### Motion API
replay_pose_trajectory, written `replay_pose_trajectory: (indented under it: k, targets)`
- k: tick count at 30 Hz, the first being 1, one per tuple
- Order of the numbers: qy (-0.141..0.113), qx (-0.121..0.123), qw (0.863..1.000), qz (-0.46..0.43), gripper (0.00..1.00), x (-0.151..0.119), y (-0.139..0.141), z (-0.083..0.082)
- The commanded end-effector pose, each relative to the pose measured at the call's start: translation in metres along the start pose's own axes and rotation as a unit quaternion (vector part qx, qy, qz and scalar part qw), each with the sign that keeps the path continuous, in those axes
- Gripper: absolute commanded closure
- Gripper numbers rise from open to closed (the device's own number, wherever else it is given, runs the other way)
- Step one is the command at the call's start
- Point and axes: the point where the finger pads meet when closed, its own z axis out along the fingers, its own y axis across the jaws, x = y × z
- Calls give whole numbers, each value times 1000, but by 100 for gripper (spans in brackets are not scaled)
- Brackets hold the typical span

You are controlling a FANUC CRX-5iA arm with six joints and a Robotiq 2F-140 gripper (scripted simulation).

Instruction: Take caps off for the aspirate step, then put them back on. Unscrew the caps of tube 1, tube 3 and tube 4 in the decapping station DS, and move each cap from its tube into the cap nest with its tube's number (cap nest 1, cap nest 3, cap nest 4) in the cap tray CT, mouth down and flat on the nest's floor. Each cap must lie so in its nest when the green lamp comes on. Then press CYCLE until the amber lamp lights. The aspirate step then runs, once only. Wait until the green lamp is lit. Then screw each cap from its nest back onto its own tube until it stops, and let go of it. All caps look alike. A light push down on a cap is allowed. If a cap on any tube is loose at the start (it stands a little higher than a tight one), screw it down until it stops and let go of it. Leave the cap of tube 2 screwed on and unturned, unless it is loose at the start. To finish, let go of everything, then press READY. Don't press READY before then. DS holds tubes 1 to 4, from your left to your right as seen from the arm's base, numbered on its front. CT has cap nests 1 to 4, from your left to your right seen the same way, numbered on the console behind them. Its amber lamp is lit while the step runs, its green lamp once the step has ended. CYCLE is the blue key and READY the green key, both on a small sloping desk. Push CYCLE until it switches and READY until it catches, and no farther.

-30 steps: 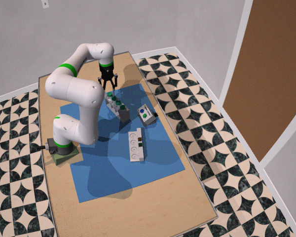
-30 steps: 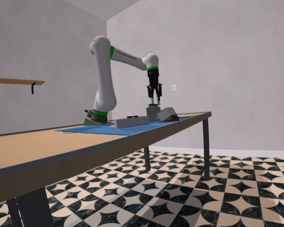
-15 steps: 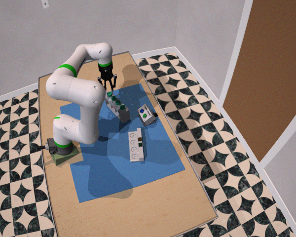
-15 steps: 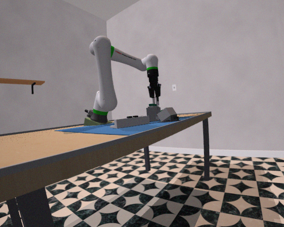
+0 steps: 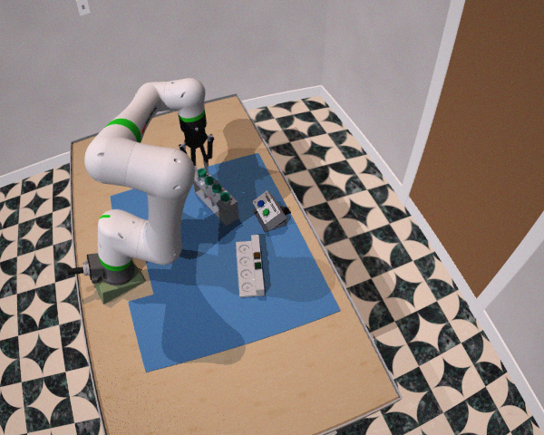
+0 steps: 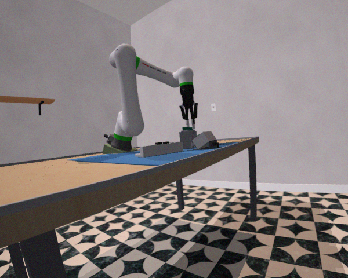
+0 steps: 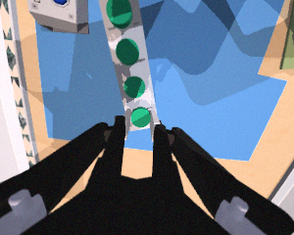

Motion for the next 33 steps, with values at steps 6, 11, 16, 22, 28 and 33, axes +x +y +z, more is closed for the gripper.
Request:
replay_pose_trajectory:
  k: [6,11,16,22,28,33]
  targets:
    - [-5,-5,976,-218,100,0,0,0]
    - [-5,-4,944,-329,100,0,0,0]
    - [-6,-4,923,-384,100,0,0,0]
    - [-6,-4,923,-384,100,0,0,0]
    - [-6,-4,923,-384,65,0,0,0]
    - [-6,-4,923,-384,65,0,0,0]
